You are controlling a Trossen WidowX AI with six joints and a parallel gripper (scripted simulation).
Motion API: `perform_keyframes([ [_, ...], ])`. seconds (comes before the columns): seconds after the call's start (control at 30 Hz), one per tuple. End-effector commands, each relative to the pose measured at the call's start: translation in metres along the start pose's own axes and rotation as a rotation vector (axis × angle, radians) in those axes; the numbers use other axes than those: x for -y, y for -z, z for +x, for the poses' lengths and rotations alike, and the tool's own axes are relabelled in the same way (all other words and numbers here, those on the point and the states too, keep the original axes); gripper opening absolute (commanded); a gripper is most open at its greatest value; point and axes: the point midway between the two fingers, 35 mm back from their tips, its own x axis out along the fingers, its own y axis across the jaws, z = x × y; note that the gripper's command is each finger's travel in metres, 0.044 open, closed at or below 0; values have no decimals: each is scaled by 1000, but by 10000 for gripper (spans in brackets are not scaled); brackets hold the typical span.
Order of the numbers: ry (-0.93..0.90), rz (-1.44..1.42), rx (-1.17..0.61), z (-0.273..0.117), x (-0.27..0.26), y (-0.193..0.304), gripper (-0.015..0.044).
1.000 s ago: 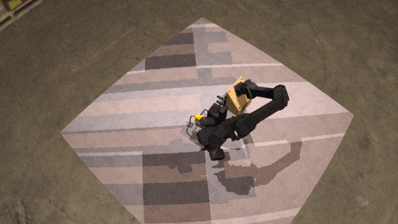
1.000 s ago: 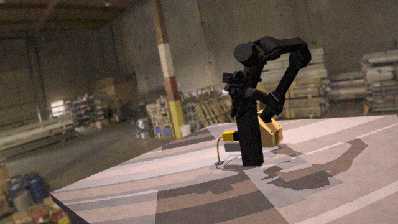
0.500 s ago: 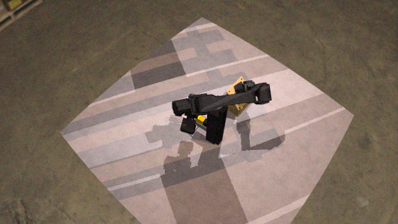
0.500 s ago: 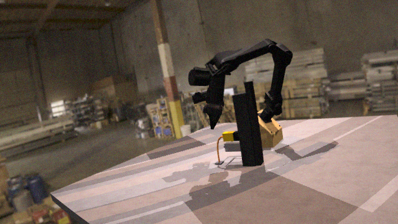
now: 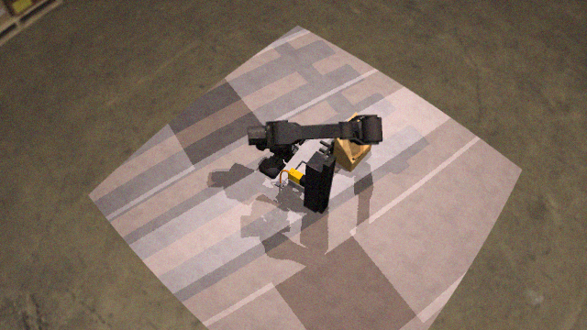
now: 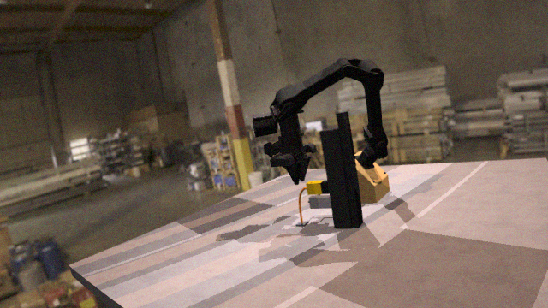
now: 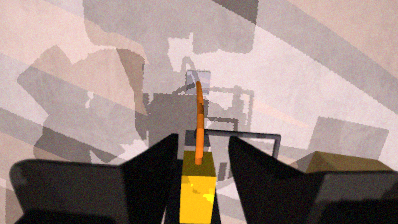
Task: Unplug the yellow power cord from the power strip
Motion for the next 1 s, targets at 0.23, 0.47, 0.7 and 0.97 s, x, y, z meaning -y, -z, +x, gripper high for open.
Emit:
perform_keyframes([
  [0.23,-4,8,-3,-1,-1,17,160],
  [0.47,-4,8,-4,-1,-1,28,160],
  [0.7,-4,8,-5,-1,-1,39,160],
  [0.97,-4,8,-5,1,-1,40,160],
])
